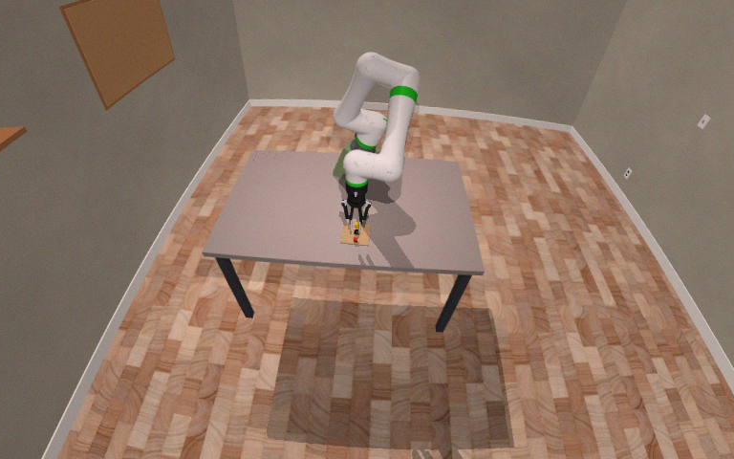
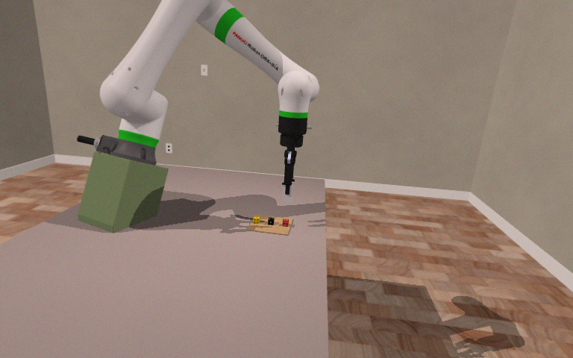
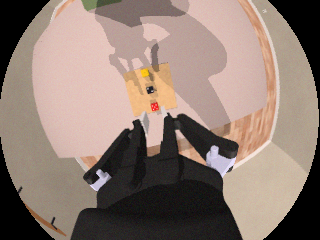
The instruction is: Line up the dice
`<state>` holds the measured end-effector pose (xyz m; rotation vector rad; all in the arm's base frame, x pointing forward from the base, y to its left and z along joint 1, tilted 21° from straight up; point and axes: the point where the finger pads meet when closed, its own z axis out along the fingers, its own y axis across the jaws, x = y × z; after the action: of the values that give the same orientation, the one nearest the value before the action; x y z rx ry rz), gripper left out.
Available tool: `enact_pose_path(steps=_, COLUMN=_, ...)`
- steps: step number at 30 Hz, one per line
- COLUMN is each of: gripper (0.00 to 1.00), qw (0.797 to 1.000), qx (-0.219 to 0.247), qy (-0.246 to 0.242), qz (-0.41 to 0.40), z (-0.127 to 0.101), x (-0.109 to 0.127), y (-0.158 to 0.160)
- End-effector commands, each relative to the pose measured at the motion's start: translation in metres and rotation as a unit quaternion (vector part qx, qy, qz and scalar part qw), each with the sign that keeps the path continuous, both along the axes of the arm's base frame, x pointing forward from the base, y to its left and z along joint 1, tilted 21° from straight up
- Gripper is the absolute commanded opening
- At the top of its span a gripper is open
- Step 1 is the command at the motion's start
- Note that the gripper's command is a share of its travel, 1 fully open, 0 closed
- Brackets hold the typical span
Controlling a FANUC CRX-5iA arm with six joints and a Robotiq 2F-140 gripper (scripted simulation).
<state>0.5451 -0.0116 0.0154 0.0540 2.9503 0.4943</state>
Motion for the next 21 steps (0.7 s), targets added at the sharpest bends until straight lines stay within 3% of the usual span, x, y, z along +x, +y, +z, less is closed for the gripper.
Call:
enact_pose_path(steps=1, gripper=0.21, qw=1.000, qx=0.000, qy=0.000, qz=0.000, z=0.0025, x=-0.0002, y=-0.0009)
enact_pose_path(steps=4, gripper=0.21, qw=1.000, qx=0.000, qy=0.000, qz=0.000, z=0.0025, x=-0.0002, y=-0.0009)
enact_pose_path(steps=5, gripper=1.00, qw=1.000, qx=0.000, qy=0.000, qz=0.000, z=0.0025, x=-0.0002, y=-0.0009)
enact_pose_path(steps=21, gripper=1.00, qw=1.000, qx=0.000, qy=0.000, qz=0.000, z=0.0025, x=-0.0002, y=-0.0009)
